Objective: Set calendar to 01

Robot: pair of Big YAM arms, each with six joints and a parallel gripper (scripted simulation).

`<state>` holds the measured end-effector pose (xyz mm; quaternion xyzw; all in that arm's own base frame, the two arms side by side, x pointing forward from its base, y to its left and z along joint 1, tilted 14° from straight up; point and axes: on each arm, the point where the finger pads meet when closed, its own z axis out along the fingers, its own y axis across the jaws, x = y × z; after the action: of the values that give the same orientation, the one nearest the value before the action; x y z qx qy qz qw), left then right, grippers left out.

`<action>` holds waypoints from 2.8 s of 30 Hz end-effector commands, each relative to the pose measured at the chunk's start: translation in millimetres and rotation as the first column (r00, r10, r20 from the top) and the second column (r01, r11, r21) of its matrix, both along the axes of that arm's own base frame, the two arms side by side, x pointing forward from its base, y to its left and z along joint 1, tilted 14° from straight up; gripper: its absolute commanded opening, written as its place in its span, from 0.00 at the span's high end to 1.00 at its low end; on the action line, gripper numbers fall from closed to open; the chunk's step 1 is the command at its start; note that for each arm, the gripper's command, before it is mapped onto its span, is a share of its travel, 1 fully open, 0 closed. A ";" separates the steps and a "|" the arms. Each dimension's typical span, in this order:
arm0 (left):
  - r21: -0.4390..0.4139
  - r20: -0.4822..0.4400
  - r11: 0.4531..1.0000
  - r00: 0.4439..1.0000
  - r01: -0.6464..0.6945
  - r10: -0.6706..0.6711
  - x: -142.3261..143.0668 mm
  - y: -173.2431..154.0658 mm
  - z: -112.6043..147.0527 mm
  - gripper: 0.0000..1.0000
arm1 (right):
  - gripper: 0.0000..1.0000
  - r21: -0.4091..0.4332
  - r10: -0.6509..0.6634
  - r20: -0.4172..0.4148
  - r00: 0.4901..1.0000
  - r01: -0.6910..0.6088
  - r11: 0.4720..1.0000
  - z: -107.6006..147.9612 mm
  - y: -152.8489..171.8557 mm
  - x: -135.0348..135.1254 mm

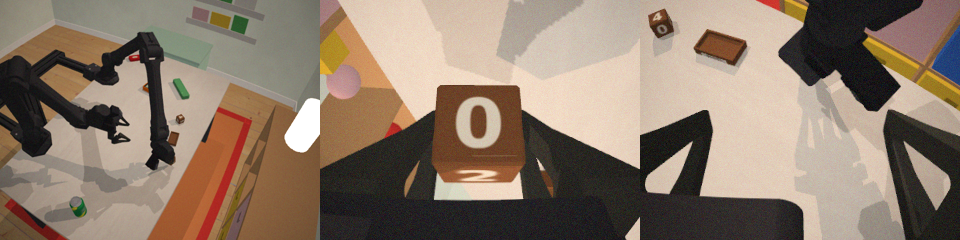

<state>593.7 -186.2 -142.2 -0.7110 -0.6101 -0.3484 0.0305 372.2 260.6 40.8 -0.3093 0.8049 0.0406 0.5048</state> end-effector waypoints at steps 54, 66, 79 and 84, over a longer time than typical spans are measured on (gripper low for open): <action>0.231 -0.274 0.952 0.952 0.203 -0.136 -6.2 22.1 -23.2 0.65 | 0.00 0.008 0.000 0.003 1.000 0.000 1.000 3.0 3.9 2.9; 0.230 -0.274 0.952 0.952 0.201 -0.135 -4.7 23.5 -27.9 0.65 | 0.00 0.008 0.000 0.003 1.000 0.000 1.000 3.0 3.9 2.9; 0.230 -0.274 0.952 0.952 0.203 -0.137 -3.5 24.8 -34.7 0.65 | 0.00 0.008 0.000 0.003 1.000 0.000 1.000 3.0 3.9 2.9; 0.230 -0.274 0.952 0.952 0.202 -0.135 -3.6 25.1 -35.7 0.65 | 0.00 0.008 0.000 0.003 1.000 0.000 1.000 3.0 3.9 2.9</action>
<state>576.7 -167.6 -166.4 -0.7935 -0.4827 -0.3293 0.1696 372.2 260.6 40.8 -0.3093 0.8049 0.0406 0.5048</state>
